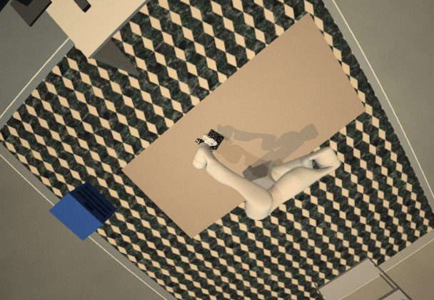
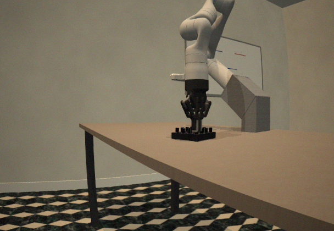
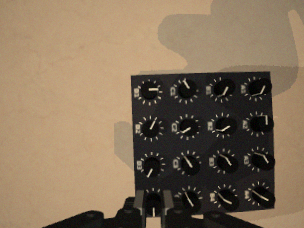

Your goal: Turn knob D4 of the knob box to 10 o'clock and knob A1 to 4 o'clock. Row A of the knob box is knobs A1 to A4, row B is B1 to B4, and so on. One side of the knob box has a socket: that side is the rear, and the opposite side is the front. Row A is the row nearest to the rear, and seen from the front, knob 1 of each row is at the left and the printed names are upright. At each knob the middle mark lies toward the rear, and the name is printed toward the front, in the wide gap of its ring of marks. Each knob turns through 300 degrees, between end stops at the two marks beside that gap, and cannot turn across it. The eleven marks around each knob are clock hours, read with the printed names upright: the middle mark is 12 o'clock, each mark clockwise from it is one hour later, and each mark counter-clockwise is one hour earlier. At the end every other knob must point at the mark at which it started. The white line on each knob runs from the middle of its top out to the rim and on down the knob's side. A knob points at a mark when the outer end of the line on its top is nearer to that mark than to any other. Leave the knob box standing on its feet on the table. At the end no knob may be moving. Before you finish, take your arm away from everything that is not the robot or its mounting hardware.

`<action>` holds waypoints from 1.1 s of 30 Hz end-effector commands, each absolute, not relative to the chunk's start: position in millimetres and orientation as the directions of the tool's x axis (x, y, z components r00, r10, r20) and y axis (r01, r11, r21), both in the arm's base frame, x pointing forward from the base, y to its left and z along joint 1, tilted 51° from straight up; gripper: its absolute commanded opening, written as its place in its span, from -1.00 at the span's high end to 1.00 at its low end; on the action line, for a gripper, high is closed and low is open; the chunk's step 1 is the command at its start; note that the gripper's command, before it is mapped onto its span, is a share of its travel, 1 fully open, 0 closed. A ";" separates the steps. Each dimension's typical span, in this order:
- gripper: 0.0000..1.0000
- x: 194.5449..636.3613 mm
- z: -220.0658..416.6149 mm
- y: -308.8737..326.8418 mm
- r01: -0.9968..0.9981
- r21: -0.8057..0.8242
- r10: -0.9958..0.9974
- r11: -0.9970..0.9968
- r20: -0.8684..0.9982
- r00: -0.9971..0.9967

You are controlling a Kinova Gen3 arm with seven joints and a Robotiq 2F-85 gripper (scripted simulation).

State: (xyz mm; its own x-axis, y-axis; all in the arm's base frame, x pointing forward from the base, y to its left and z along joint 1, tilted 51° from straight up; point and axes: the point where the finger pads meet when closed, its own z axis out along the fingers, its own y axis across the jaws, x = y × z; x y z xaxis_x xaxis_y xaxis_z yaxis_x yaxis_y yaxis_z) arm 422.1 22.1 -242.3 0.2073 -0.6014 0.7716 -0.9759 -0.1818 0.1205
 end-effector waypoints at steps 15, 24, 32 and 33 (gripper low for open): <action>0.83 422.7 -242.0 23.4 -0.966 0.152 -0.594 -0.208 0.765 0.248; 0.83 422.7 -242.0 23.4 -0.952 0.191 -0.583 -0.239 0.756 0.298; 0.83 422.7 -242.0 23.4 -0.922 0.257 -0.559 -0.289 0.737 0.380; 0.83 422.7 -242.0 23.4 -0.917 0.266 -0.555 -0.296 0.733 0.392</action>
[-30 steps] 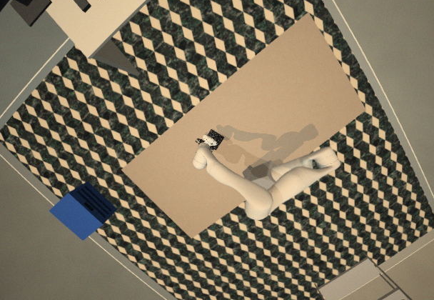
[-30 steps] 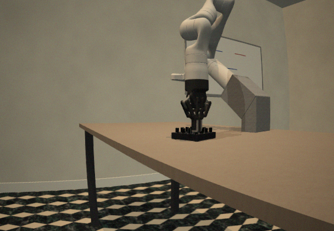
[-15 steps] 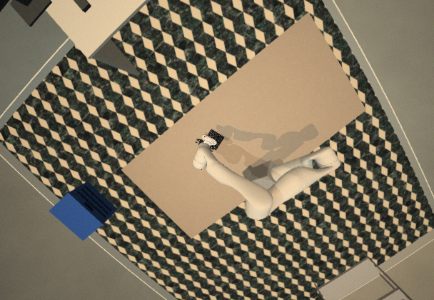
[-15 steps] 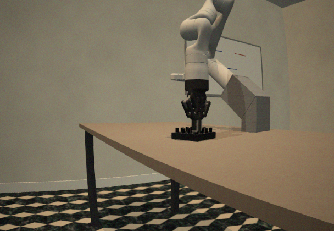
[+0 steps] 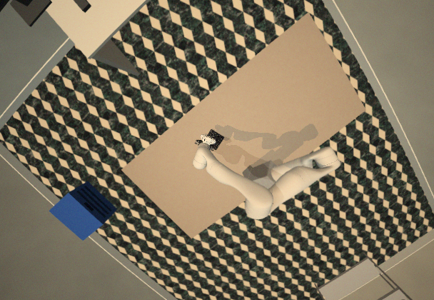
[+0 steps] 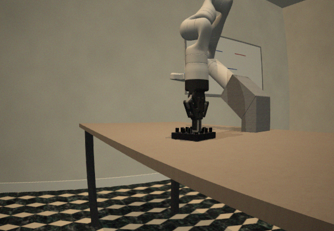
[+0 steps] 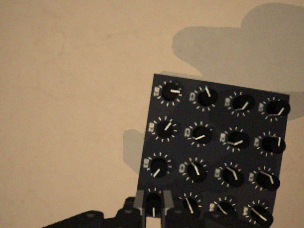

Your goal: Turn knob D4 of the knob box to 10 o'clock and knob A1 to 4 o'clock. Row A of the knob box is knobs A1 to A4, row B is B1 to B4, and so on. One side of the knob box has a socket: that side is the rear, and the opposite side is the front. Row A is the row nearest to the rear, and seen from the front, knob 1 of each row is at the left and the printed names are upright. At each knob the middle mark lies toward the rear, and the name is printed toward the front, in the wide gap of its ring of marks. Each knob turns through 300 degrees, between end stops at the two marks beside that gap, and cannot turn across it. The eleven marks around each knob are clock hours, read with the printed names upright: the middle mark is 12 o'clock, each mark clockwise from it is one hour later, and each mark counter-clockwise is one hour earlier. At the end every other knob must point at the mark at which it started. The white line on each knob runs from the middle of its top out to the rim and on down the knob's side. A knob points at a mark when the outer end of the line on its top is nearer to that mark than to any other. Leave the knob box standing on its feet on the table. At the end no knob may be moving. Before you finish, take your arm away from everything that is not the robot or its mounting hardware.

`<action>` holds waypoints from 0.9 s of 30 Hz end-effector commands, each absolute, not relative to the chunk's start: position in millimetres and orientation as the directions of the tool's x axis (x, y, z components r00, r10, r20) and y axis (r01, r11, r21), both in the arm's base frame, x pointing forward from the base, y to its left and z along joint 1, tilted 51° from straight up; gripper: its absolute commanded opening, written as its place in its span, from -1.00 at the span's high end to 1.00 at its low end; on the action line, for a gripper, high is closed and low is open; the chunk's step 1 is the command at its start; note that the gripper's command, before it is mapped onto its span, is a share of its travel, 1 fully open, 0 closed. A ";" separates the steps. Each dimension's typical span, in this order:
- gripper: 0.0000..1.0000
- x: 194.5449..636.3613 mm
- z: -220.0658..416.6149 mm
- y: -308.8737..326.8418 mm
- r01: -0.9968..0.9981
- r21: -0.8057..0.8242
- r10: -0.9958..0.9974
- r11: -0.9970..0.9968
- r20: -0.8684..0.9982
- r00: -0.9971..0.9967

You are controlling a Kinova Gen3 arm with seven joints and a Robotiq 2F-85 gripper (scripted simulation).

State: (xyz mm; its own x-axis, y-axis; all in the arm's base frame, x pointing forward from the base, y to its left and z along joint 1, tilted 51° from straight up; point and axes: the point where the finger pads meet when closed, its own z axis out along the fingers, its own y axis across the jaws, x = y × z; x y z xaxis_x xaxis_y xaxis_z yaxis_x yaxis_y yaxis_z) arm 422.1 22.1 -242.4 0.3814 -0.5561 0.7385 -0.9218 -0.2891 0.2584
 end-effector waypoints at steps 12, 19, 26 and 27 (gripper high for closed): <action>0.83 422.7 -242.0 23.4 -0.845 0.378 -0.502 -0.380 0.683 0.531; 0.83 422.7 -242.0 23.4 -0.767 0.465 -0.447 -0.443 0.626 0.638; 0.83 422.7 -242.0 23.4 -0.696 0.528 -0.399 -0.487 0.575 0.715; 0.83 422.7 -242.0 23.4 -0.680 0.540 -0.388 -0.496 0.563 0.730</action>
